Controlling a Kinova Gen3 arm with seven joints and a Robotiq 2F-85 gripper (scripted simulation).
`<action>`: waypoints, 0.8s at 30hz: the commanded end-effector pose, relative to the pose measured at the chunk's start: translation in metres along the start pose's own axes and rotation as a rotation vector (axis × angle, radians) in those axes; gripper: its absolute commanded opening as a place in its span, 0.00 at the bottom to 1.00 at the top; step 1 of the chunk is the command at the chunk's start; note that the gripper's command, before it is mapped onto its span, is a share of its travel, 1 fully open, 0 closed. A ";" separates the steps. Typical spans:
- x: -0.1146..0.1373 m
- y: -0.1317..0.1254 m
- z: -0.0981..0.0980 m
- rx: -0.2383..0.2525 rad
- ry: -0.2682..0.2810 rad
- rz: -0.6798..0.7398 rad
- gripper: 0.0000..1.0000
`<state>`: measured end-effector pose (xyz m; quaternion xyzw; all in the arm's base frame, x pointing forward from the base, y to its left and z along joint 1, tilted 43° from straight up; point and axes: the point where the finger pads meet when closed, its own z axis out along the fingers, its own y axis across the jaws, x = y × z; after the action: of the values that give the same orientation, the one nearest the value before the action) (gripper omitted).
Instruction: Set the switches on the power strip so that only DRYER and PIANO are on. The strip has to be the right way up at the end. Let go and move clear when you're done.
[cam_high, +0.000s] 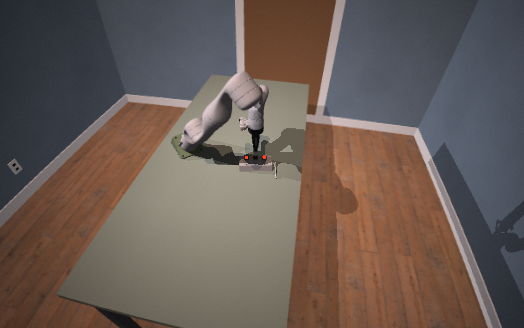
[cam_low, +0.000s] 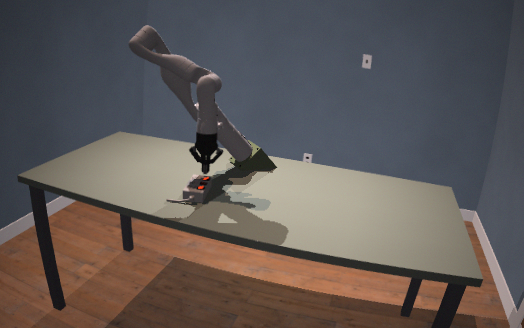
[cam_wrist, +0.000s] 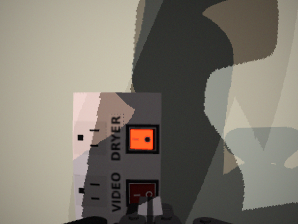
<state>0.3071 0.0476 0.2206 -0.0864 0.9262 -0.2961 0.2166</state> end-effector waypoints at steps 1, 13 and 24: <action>0.000 0.000 0.000 -0.001 -0.001 0.000 0.00; 0.000 0.000 -0.010 -0.001 -0.001 0.000 1.00; 0.000 0.000 -0.063 -0.001 -0.001 0.000 1.00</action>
<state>0.2801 0.0685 0.2570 -0.0841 0.9255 -0.3055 0.2075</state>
